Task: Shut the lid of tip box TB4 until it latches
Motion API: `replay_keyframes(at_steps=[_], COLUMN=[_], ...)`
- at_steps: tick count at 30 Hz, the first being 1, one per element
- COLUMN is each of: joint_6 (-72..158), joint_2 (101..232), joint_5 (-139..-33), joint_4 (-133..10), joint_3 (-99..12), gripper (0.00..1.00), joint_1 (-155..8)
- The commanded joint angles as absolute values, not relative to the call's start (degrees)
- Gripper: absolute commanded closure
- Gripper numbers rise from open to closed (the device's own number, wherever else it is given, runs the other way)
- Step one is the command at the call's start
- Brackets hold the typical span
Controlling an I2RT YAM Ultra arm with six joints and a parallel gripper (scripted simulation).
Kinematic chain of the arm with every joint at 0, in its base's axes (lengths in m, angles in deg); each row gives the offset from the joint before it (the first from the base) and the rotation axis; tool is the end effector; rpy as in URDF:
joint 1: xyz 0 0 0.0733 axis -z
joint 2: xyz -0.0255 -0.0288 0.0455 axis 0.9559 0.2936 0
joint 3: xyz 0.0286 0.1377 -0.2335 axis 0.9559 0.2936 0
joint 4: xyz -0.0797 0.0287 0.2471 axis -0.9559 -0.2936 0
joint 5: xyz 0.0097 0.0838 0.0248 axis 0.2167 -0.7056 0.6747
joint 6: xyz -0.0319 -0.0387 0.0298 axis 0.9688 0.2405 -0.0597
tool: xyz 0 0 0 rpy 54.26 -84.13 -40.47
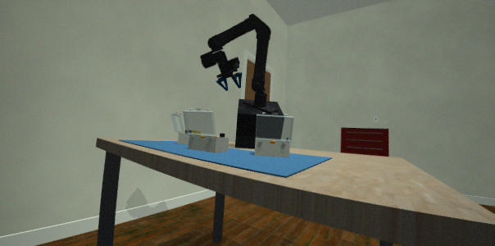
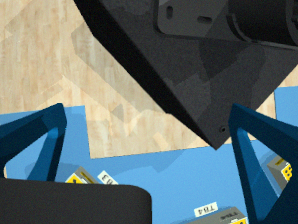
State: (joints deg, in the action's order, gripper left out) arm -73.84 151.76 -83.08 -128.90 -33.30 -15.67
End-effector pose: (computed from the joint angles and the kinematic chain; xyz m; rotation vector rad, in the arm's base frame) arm 0.1141 -0.1787 0.2079 -2.7571 -0.1615 0.3498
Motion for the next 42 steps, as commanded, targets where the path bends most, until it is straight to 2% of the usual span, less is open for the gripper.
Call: replay_keyframes(at_steps=[1,17,18,39,42], joint_6=[-73.9,-73.9,-72.3,-48.8,-44.1], joint_2=[151.3,151.3,153.0,158.2,155.9], joint_5=[-82.0,-82.0,-83.6,-87.9,-87.8], joint_4=[-129.5,-129.5,-128.0,-122.9,-121.9], joint_3=[-33.8,-33.8,-35.4,-44.7,-44.9], gripper=[0.0,0.0,1.0,1.0,1.0], joint_1=[-15.2,-15.2,-16.8,-29.2,-30.0])
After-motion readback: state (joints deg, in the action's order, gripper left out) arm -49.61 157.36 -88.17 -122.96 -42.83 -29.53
